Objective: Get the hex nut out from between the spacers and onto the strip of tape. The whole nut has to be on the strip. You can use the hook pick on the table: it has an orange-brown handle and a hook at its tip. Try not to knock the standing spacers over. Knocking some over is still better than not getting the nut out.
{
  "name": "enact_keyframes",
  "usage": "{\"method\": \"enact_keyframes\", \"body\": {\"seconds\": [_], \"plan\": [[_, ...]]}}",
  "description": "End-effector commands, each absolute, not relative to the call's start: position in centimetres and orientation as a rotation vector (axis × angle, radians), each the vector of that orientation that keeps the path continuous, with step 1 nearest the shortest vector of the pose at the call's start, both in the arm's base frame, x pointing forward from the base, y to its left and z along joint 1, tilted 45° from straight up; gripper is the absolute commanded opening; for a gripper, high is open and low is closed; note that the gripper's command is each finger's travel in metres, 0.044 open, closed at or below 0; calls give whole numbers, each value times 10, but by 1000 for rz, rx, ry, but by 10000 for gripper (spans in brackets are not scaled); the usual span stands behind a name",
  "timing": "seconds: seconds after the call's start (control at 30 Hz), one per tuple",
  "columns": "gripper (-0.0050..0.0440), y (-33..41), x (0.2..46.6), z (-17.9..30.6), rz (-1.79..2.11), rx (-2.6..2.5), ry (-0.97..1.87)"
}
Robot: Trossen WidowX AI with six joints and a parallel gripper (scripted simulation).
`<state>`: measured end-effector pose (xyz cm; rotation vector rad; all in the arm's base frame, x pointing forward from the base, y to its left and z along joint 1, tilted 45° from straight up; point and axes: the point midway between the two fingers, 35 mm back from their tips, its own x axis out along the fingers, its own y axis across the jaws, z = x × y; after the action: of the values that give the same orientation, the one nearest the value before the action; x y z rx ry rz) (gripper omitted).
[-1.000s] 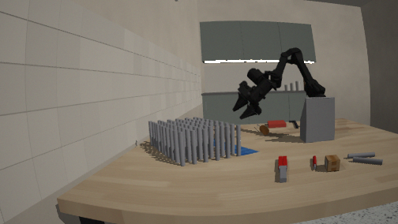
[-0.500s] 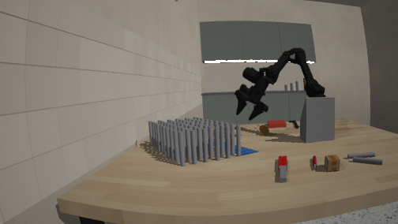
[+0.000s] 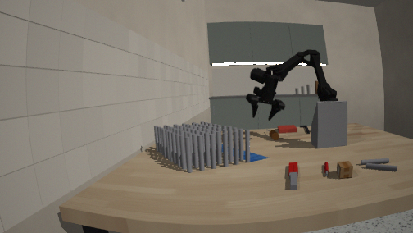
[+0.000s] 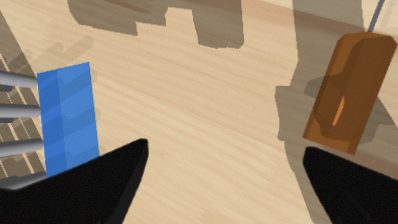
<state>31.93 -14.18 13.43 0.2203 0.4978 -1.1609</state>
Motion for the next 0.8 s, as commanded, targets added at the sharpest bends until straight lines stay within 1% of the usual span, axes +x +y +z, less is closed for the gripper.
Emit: {"method": "enact_keyframes", "body": {"seconds": [0.0,0.13,0.2,0.23,0.27,0.47,0.67,0.7,0.77], "plan": [[400,-151,308,163,-1266,269,427],[400,-158,294,179,-1348,285,376],[400,-158,294,179,-1348,285,376],[400,-159,287,179,-1374,262,402],[400,-163,283,192,-1407,287,342],[400,-169,262,210,-1494,268,307],[400,-170,260,209,-1505,257,315],[400,-172,259,199,-1509,242,338],[400,-172,259,199,-1509,242,338]]}}
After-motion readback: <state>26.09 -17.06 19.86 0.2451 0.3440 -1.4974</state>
